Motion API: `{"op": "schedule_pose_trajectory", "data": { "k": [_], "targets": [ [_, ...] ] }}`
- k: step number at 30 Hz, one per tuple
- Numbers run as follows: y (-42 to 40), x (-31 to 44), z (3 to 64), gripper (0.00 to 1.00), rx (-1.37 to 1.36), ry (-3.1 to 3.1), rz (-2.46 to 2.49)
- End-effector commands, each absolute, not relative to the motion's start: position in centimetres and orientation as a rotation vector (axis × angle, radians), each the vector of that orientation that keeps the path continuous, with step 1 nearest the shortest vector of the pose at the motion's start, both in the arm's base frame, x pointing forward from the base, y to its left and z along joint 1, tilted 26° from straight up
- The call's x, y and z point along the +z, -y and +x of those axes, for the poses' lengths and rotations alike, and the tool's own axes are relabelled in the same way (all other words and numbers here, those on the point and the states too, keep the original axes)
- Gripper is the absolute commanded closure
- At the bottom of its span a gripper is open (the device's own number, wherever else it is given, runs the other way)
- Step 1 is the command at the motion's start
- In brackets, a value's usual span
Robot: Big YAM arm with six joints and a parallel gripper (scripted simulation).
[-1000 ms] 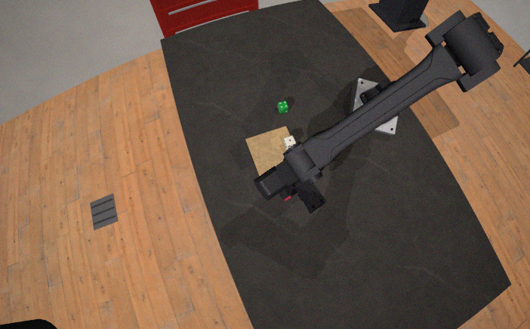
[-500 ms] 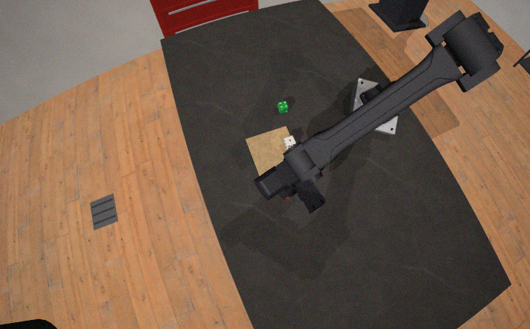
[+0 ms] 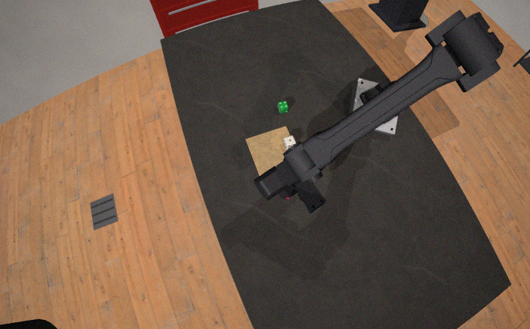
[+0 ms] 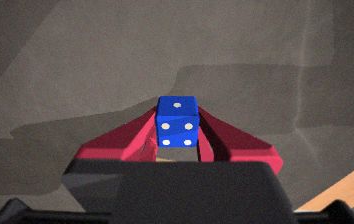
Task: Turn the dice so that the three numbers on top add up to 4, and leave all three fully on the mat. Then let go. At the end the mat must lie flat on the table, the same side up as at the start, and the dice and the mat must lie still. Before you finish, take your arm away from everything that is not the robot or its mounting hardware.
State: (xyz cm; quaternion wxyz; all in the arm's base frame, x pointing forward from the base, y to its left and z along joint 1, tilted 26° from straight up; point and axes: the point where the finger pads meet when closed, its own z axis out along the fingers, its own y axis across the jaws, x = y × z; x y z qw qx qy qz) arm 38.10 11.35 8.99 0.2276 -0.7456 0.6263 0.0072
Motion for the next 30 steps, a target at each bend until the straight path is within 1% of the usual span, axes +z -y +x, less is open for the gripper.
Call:
{"op": "schedule_pose_trajectory", "data": {
  "k": [1,16,19,30],
  "targets": [
    [-11.3,9.3,38.2,0.74,0.007,-1.725,-2.041],
    [-10.6,10.0,37.9,0.74,0.003,-1.728,-2.04],
    [-10.5,12.9,39.2,0.74,-0.034,-1.694,-2.024],
    [-7.8,20.0,36.9,0.74,-0.045,-1.69,-2.024]
  ]
}}
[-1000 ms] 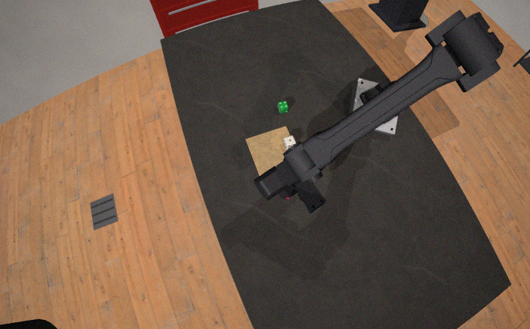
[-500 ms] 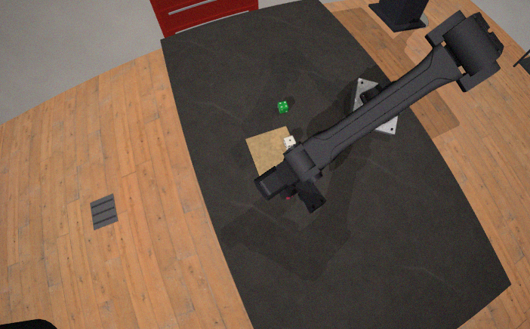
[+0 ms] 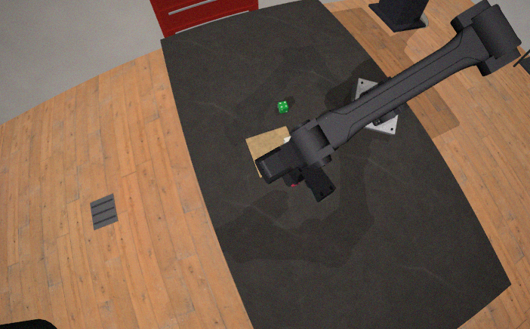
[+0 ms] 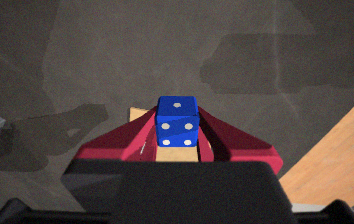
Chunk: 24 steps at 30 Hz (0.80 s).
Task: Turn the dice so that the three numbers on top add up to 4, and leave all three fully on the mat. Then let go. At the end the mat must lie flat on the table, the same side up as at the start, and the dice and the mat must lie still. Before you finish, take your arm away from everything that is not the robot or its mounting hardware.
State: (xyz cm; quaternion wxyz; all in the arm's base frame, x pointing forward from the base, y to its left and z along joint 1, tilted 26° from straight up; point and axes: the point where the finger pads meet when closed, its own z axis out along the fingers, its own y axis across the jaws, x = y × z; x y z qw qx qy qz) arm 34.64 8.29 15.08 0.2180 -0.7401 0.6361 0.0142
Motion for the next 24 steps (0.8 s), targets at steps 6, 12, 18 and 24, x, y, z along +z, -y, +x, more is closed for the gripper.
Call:
{"op": "schedule_pose_trajectory", "data": {
  "k": [6,12,18,24],
  "targets": [
    [-7.4,19.8,36.8,0.74,-0.017,-1.71,-2.036],
    [-7.9,20.8,36.8,0.74,-0.048,-1.677,-2.03],
    [-7.9,20.8,36.8,0.74,-0.039,-1.701,-2.009],
    [-8.0,20.4,37.2,0.74,-0.006,-1.794,-1.929]
  ]
}}
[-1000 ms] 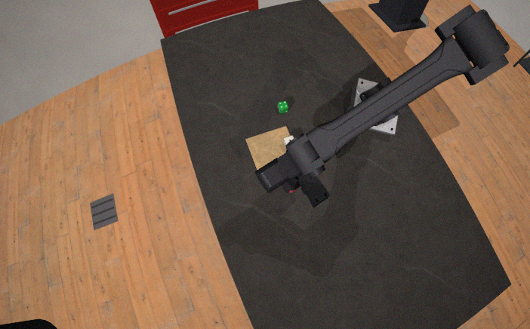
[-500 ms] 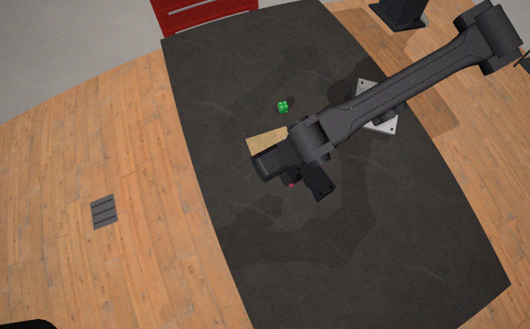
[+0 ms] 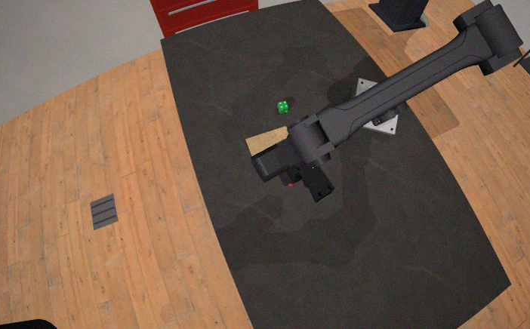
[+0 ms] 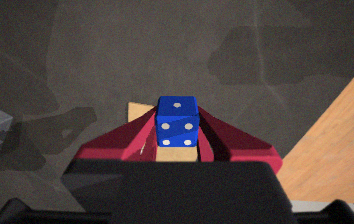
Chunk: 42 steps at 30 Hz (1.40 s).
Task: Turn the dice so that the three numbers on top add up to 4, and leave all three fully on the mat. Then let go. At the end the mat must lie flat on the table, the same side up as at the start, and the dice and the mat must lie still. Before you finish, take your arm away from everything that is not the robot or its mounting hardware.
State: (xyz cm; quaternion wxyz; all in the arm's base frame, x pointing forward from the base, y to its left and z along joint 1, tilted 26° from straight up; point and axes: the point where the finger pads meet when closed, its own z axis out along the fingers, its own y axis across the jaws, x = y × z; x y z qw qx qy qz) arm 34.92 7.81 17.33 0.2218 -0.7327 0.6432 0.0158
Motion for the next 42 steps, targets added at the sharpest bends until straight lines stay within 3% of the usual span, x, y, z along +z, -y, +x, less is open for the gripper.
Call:
{"op": "schedule_pose_trajectory", "data": {
  "k": [1,29,42],
  "targets": [
    [-8.0,20.2,37.2,0.74,0.01,-1.832,-1.898],
    [-8.2,19.5,37.8,0.74,0.319,-2.535,-0.888],
    [-8.2,19.4,38.1,0.74,0.477,-2.729,-0.178]
  ]
}}
